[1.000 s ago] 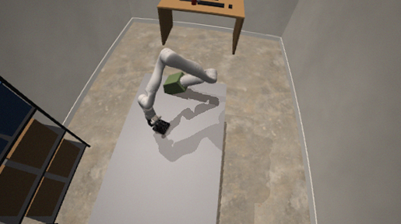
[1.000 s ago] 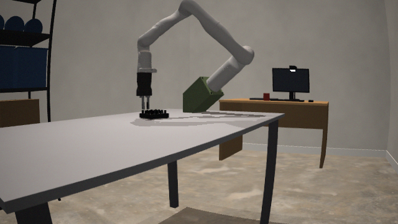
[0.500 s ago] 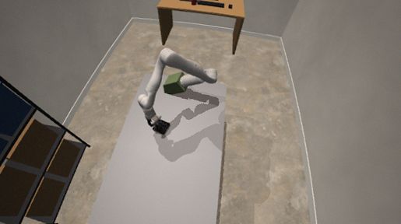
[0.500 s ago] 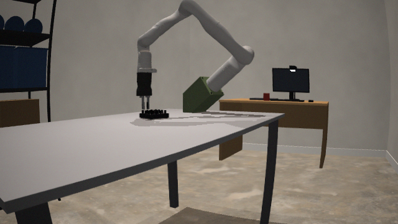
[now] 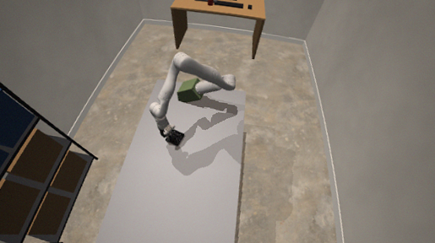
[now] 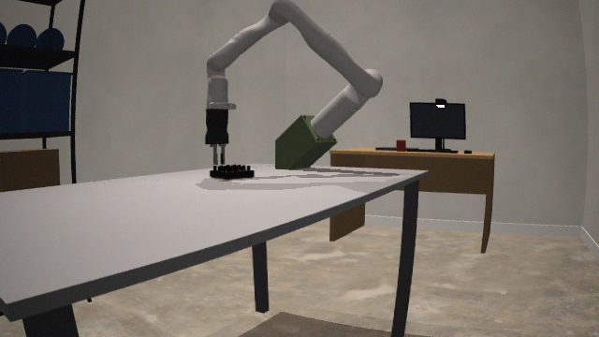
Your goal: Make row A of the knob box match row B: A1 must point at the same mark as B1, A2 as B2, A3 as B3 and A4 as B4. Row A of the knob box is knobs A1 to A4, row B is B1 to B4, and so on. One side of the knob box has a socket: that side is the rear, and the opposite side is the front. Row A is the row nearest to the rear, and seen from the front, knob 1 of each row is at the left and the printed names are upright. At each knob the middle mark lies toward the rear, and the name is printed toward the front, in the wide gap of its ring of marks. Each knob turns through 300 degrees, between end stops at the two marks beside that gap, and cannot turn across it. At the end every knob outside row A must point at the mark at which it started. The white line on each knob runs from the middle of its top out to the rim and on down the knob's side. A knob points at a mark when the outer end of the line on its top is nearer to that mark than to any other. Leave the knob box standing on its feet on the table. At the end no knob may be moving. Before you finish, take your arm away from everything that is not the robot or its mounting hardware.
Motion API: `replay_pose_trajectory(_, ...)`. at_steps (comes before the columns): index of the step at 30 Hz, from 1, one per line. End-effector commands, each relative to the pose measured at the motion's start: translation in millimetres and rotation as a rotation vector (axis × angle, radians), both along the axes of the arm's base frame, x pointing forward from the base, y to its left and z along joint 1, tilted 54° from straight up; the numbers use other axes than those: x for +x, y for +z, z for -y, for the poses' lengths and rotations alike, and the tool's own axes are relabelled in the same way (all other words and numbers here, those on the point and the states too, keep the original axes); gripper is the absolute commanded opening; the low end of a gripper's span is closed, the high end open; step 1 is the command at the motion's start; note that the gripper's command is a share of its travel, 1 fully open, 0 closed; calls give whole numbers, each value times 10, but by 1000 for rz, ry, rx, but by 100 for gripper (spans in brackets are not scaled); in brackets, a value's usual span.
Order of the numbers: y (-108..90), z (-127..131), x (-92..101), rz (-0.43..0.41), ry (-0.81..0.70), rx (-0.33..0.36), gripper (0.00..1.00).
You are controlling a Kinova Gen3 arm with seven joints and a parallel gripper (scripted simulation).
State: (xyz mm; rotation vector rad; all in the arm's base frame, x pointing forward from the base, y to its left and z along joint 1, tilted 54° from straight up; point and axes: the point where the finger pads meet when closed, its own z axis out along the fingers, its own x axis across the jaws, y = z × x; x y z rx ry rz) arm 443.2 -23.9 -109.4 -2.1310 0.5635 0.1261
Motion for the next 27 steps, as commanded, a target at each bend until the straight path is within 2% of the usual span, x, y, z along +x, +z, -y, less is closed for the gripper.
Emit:
replay_pose_trajectory(1,0,8,5,1,-1,-1,46)
replay_pose_trajectory(27,-79,-99,20,1,-1,-1,46)
